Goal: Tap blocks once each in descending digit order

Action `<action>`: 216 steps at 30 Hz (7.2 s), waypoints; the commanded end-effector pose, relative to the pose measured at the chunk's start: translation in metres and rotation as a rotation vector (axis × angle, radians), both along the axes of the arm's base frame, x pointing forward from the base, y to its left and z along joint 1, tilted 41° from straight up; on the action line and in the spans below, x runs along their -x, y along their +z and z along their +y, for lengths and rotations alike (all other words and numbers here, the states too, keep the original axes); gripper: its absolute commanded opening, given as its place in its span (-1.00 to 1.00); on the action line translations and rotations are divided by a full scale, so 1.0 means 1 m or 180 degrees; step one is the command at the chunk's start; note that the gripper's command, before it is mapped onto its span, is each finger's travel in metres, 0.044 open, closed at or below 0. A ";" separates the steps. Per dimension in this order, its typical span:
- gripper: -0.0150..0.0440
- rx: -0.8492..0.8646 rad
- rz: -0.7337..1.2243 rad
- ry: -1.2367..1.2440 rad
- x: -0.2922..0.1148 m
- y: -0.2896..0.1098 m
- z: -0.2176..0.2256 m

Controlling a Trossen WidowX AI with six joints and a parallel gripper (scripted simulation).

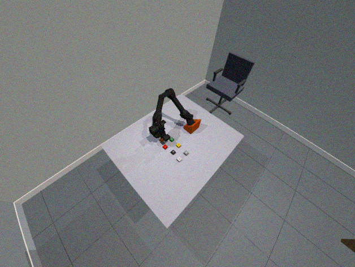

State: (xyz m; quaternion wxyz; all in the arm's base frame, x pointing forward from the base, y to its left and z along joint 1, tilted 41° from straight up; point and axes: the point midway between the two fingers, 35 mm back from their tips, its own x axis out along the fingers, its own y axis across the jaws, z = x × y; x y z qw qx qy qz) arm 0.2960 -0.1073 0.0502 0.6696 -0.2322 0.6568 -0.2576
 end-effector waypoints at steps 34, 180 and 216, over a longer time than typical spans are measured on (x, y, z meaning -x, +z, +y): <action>-0.42 -0.0037 0.0069 0.0013 0.004 0.059 0.090; -0.42 -0.0002 0.0079 0.0002 0.059 -0.030 0.067; -0.42 -0.0040 0.0060 0.0003 -0.034 -0.088 0.263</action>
